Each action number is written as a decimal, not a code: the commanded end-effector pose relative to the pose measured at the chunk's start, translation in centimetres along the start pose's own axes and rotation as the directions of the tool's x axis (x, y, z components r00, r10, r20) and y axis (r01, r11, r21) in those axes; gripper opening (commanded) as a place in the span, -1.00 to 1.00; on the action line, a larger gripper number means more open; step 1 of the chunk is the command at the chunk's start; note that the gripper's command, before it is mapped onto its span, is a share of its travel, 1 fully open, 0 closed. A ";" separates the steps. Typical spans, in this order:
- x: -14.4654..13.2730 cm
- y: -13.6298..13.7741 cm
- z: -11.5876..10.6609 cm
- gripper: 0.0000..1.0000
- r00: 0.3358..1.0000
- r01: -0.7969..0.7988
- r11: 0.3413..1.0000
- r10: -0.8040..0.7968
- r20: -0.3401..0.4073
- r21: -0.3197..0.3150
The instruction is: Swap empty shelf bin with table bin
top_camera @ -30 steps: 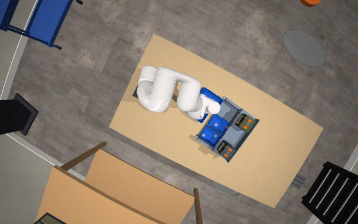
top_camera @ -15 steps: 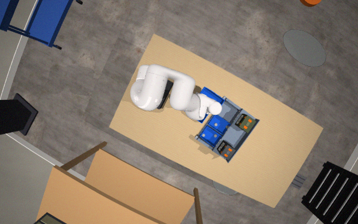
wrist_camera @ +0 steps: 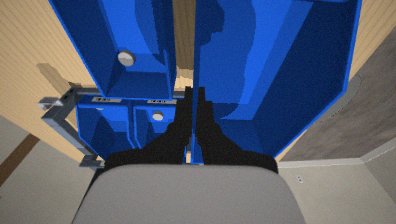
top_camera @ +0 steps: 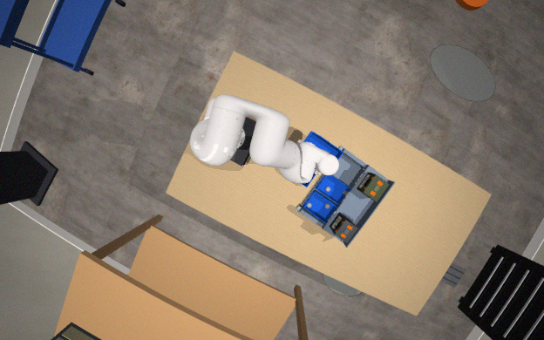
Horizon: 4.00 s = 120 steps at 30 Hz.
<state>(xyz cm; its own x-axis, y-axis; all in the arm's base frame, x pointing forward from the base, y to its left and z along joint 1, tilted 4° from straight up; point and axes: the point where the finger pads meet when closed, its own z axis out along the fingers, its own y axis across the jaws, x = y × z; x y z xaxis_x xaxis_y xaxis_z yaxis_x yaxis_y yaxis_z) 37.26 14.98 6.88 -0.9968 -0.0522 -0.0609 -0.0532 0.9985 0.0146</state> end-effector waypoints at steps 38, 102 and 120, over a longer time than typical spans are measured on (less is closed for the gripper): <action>0.7 -7.6 -0.5 -1.00 1.000 0.000 1.000 0.000 0.004 -0.001; 2.7 -26.7 0.5 -1.00 1.000 0.000 1.000 0.000 0.004 -0.001; 2.7 -26.7 5.0 -1.00 1.000 0.000 1.000 0.000 0.004 -0.001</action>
<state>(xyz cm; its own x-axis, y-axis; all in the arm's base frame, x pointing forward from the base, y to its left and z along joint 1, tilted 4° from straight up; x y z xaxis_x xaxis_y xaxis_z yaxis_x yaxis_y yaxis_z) 36.03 -11.69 2.27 -0.9968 -0.0521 -0.0613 -0.0533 0.9984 0.0170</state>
